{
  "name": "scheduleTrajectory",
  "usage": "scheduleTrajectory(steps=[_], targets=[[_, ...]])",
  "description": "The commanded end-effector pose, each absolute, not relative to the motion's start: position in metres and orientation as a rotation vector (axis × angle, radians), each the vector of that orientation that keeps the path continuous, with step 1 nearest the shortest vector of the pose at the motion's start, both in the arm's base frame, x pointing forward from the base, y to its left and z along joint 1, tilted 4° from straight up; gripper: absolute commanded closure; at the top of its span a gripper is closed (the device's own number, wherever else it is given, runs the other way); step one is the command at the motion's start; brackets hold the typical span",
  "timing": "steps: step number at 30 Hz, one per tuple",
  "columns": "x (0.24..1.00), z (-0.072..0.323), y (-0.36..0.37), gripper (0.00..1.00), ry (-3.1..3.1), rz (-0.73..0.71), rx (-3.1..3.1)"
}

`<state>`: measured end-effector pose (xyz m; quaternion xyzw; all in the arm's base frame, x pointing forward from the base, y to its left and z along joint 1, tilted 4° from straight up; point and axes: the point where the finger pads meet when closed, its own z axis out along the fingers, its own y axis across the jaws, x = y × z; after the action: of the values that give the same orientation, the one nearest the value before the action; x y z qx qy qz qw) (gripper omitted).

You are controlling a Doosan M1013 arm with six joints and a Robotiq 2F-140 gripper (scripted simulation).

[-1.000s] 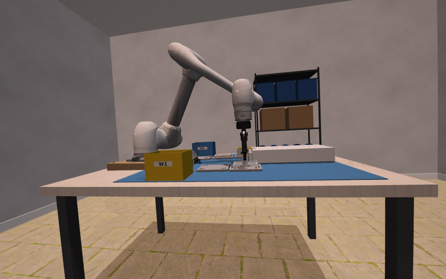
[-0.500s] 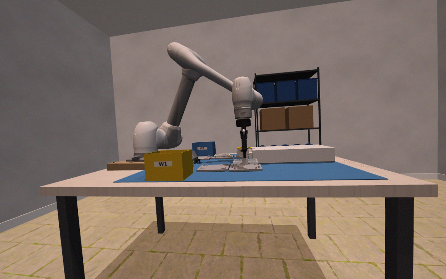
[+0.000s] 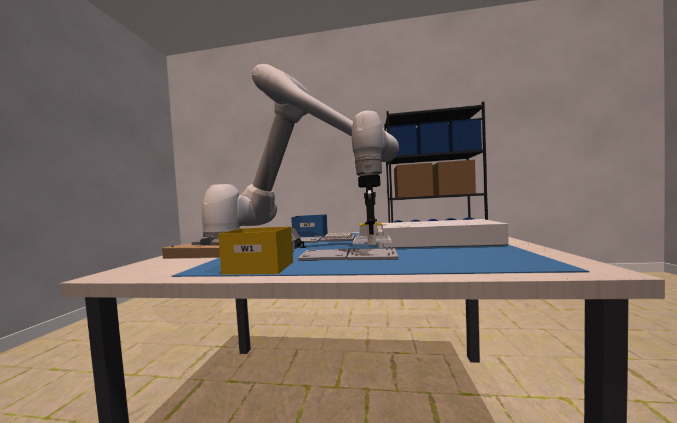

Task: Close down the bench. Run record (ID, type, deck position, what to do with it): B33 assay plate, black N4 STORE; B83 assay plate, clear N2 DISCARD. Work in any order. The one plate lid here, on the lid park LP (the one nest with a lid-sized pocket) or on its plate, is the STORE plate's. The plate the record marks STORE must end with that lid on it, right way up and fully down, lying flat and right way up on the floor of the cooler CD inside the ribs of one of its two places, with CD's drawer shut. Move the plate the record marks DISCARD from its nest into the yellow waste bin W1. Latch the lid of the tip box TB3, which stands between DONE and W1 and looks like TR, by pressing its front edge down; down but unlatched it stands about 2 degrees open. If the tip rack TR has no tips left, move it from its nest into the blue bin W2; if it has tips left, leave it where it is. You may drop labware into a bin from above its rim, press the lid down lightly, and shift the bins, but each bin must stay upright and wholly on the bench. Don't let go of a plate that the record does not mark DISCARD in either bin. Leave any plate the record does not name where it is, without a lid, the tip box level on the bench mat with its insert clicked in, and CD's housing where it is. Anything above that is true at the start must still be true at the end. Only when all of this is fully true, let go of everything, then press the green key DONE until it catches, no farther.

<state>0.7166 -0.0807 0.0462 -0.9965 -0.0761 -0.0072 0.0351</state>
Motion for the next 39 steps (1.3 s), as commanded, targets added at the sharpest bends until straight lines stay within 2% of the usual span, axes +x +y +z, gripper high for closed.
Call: scheduleTrajectory(steps=[1,39], targets=[[0.717,0.051,-0.081,1.00,-0.234,-0.022,-3.062],[0.716,0.096,-0.084,1.00,-0.234,-0.022,-3.062]])
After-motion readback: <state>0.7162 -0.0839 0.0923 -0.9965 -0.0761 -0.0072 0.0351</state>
